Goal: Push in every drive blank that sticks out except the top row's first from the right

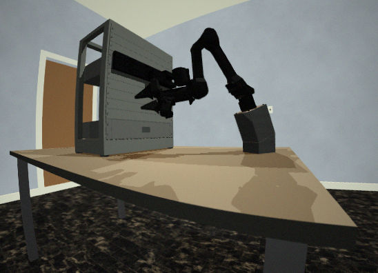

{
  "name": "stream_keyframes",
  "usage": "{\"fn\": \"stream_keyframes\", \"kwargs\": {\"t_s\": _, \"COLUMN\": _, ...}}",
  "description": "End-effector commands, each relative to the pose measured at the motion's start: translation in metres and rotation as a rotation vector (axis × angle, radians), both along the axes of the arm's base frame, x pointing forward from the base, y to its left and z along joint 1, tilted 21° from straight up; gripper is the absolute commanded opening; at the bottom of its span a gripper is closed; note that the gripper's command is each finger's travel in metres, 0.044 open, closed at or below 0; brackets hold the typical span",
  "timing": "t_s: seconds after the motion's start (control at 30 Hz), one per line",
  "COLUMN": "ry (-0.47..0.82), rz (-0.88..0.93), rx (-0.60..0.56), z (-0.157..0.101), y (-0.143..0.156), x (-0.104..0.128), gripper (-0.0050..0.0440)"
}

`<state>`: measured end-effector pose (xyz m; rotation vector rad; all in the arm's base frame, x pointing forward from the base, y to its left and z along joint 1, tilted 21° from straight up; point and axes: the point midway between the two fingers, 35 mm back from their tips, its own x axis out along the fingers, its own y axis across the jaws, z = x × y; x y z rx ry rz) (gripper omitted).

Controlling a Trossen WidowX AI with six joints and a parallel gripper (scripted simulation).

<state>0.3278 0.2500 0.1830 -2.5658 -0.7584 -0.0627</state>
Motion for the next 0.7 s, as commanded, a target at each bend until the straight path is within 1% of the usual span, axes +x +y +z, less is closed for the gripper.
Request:
{"fn": "stream_keyframes", "kwargs": {"t_s": 0.0, "ry": -0.018, "rz": 0.0, "rx": 0.016, "z": 0.009, "y": -0.0004, "x": -0.0004, "gripper": 0.04}}
{"fn": "stream_keyframes", "kwargs": {"t_s": 0.53, "ry": -0.018, "rz": 0.0, "rx": 0.016, "z": 0.009, "y": -0.0004, "x": -0.0004, "gripper": 0.04}}
{"fn": "stream_keyframes", "kwargs": {"t_s": 0.57, "ry": -0.018, "rz": 0.0, "rx": 0.016, "z": 0.009, "y": -0.0004, "x": -0.0004, "gripper": 0.044}}
{"fn": "stream_keyframes", "kwargs": {"t_s": 0.67, "ry": -0.018, "rz": 0.0, "rx": 0.016, "z": 0.009, "y": -0.0004, "x": -0.0004, "gripper": 0.044}}
